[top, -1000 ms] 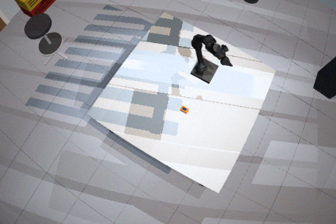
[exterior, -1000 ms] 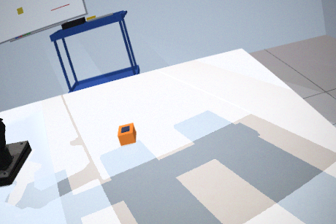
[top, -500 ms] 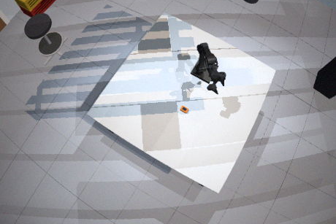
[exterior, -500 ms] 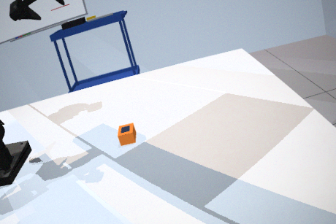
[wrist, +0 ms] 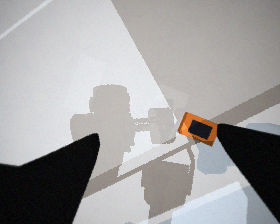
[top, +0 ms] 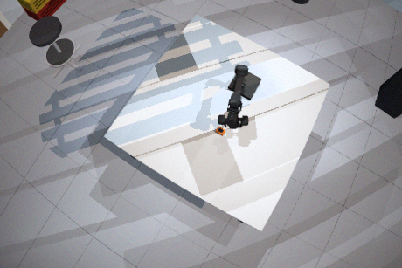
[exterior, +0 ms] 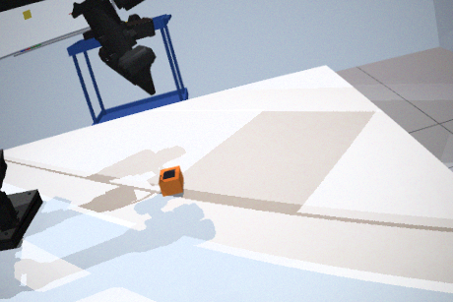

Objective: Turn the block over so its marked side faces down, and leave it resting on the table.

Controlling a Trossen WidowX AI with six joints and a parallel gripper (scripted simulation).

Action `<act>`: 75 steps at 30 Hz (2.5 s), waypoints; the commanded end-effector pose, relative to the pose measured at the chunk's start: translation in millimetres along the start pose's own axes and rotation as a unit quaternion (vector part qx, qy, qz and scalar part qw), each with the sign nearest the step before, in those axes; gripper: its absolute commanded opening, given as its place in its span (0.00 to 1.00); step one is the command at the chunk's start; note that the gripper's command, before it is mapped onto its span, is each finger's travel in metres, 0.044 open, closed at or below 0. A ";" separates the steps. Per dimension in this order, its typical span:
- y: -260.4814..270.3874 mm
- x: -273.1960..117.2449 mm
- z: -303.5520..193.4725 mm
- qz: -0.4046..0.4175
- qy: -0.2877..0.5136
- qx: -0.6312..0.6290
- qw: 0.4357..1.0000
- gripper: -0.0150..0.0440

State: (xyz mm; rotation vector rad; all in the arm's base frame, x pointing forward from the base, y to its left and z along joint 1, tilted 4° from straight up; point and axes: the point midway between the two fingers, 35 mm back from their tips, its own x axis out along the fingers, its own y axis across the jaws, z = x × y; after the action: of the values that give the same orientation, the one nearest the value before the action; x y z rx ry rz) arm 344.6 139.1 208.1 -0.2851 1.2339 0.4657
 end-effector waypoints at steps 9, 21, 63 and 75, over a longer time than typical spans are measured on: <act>-79.7 74.3 -39.8 -0.087 0.120 0.221 0.964 1.00; -81.2 109.5 -48.7 -0.087 0.120 0.221 0.964 1.00; -85.3 154.2 -61.0 -0.087 0.120 0.221 0.964 0.65; -85.3 154.2 -61.0 -0.087 0.120 0.221 0.964 0.52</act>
State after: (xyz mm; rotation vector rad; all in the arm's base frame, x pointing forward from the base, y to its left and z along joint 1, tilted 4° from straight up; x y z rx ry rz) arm 373.8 66.4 39.5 -0.0640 1.5001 -0.0022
